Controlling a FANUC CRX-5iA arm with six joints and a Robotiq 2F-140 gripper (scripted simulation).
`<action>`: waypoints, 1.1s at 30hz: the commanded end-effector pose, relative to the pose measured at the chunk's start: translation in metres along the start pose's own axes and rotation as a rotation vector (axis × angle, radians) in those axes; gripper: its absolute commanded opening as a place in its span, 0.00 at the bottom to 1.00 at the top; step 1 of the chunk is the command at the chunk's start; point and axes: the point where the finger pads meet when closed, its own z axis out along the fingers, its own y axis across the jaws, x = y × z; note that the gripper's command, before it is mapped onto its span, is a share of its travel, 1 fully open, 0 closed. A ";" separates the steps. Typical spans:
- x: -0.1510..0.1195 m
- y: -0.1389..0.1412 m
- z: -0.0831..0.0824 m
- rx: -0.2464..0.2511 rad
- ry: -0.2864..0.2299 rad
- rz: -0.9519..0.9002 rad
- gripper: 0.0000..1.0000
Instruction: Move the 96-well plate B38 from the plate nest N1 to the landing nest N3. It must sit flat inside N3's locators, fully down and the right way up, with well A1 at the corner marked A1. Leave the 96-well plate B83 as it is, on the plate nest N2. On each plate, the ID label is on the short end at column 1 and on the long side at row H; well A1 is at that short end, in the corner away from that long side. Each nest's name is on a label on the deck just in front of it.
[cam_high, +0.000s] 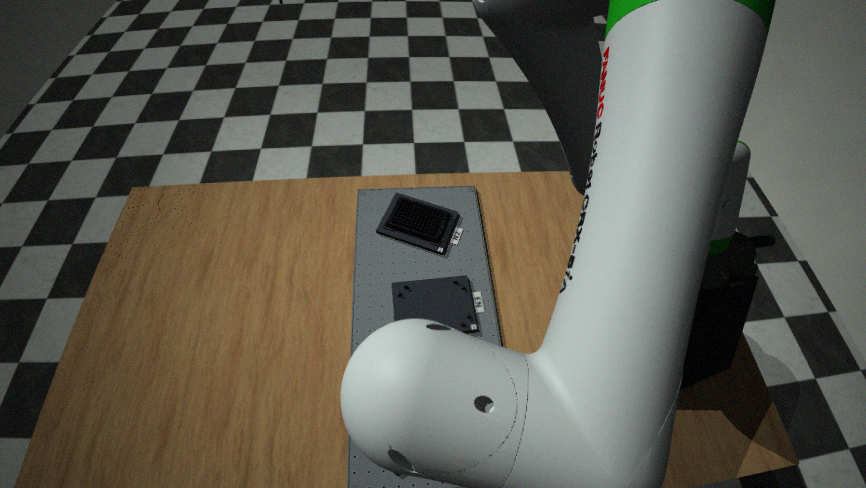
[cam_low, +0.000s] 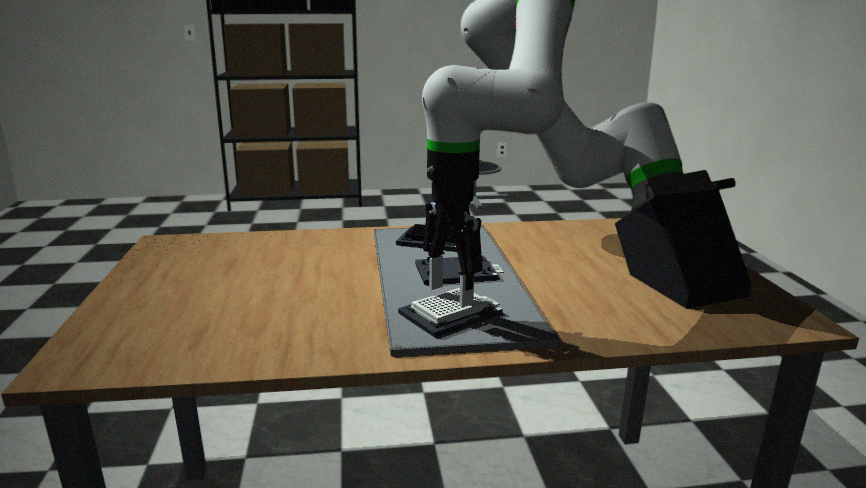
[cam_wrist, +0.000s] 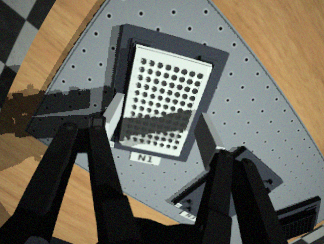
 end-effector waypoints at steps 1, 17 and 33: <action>0.000 0.000 0.000 0.000 0.000 0.000 0.59; 0.000 0.000 0.000 0.000 0.000 0.000 0.66; 0.000 0.000 0.000 0.000 0.000 0.000 0.66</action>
